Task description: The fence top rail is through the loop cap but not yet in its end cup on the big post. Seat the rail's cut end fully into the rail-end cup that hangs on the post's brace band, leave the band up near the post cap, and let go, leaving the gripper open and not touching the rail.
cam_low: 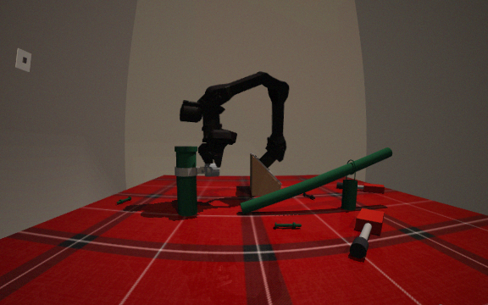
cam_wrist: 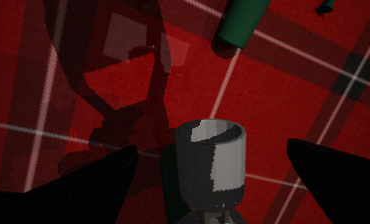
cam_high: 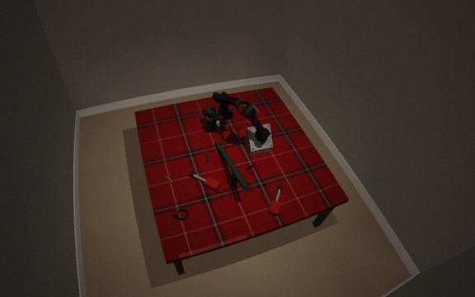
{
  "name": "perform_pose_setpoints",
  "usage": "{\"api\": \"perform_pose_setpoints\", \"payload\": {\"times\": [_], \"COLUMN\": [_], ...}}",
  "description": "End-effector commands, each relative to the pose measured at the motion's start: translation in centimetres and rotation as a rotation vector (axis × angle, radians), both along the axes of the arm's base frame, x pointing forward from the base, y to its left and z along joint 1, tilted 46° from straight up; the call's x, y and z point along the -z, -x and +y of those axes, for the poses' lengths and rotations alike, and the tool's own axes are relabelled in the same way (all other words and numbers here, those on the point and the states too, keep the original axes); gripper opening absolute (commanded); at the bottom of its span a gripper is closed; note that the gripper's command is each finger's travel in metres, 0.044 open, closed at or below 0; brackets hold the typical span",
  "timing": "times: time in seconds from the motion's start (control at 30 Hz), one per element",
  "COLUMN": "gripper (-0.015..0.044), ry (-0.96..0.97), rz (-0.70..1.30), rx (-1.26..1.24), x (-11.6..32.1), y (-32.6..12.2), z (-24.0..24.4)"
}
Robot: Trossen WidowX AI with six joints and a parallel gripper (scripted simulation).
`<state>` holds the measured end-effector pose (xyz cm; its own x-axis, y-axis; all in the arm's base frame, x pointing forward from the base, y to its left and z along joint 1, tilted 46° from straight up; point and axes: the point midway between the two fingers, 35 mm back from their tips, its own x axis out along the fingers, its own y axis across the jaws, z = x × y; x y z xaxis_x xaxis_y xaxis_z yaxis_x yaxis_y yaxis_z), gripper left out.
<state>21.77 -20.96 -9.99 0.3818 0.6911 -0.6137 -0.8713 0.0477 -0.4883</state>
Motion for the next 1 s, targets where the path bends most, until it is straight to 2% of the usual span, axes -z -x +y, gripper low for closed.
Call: {"api": "perform_pose_setpoints", "payload": {"times": [0.0,0.63,0.97], "gripper": [0.044,0.044,0.0177], "ry": [-0.009,-0.012,-0.012], "rz": [0.001,-0.002,-0.002], "rx": [0.006,0.005,0.005], "x": [0.4,2.0,2.0], "y": [-0.3,-1.3,-1.3], "z": [0.7,2.8,2.8]}}
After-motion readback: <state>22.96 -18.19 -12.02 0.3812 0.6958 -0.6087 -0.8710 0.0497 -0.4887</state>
